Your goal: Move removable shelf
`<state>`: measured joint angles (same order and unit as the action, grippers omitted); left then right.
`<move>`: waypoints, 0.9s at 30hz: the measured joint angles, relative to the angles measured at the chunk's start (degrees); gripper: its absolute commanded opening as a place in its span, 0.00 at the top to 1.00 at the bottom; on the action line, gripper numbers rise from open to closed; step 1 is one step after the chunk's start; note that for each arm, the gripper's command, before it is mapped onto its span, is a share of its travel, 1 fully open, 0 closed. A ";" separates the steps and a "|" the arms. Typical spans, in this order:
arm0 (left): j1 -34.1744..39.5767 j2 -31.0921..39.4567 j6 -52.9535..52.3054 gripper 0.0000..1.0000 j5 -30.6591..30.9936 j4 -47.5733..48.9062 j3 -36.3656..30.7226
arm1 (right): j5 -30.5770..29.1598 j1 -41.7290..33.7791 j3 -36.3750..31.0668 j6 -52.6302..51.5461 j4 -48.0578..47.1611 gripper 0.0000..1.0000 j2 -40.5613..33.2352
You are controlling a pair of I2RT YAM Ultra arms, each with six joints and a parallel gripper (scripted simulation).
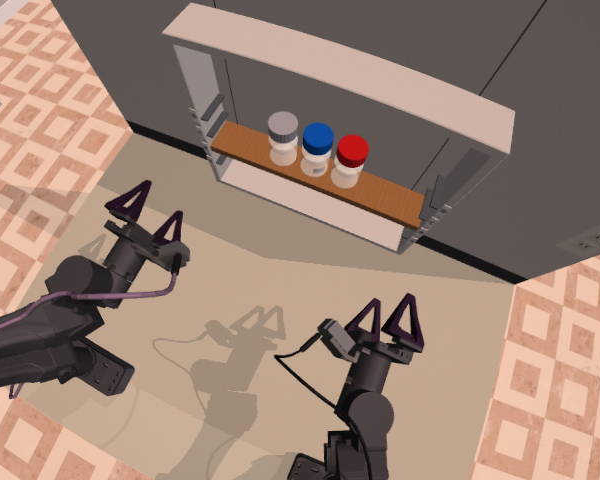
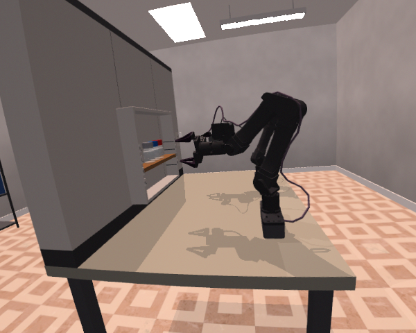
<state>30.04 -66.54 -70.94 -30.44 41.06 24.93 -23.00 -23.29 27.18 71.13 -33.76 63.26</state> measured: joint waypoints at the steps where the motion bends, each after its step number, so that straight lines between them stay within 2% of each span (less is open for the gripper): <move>1: 0.09 -0.17 -0.44 0.00 -0.20 0.37 -0.13 | -0.15 -0.09 -0.11 0.42 -0.26 0.00 0.11; 27: 5.38 -9.55 -13.75 0.00 -5.66 13.64 -3.69 | -4.44 -4.44 -4.20 13.70 -10.56 0.00 6.05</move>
<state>35.42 -76.09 -84.68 -36.10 54.70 21.23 -27.44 -27.73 22.98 84.84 -44.31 69.32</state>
